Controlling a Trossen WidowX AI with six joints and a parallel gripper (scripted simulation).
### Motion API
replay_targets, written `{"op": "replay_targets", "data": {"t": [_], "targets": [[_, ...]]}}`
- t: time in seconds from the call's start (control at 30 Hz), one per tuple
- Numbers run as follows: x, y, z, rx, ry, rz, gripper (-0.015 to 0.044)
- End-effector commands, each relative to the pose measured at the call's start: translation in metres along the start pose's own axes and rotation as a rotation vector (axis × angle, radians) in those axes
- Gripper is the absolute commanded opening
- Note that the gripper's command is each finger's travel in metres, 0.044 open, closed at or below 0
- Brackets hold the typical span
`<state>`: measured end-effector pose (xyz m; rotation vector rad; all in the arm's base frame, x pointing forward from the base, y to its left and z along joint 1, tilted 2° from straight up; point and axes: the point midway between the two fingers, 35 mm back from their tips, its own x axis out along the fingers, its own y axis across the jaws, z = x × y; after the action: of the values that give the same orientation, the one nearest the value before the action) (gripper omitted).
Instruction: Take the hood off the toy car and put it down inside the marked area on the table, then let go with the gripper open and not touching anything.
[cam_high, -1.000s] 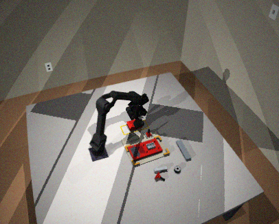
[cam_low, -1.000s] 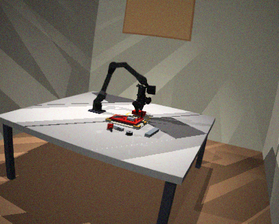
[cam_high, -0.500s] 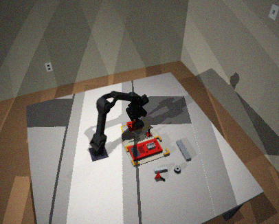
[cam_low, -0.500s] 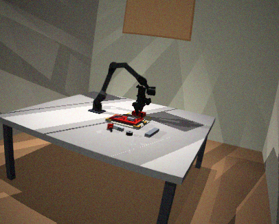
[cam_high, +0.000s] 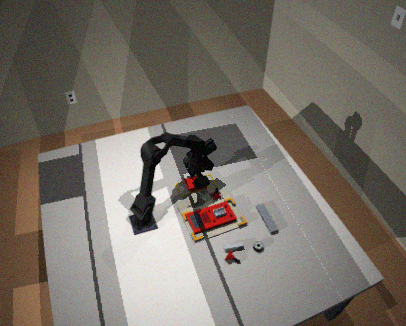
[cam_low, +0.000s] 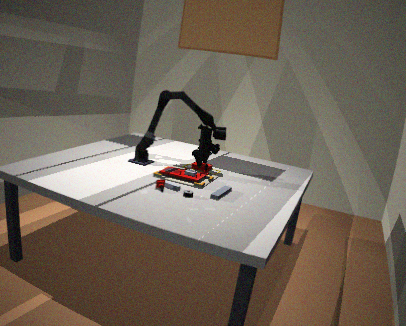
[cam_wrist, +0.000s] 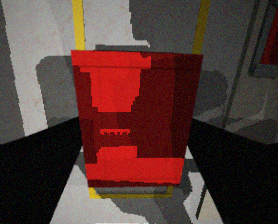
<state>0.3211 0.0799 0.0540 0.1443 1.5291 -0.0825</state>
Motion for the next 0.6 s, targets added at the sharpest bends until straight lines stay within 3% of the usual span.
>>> {"op": "replay_targets", "data": {"t": [0.0,0.4,0.57], "targets": [[0.000,0.000,0.000,0.000,0.000,0.000,0.0131],[0.000,0.000,0.000,0.000,0.000,0.000,0.0440],[-0.021,0.001,0.002,0.000,-0.001,0.000,0.0440]]}}
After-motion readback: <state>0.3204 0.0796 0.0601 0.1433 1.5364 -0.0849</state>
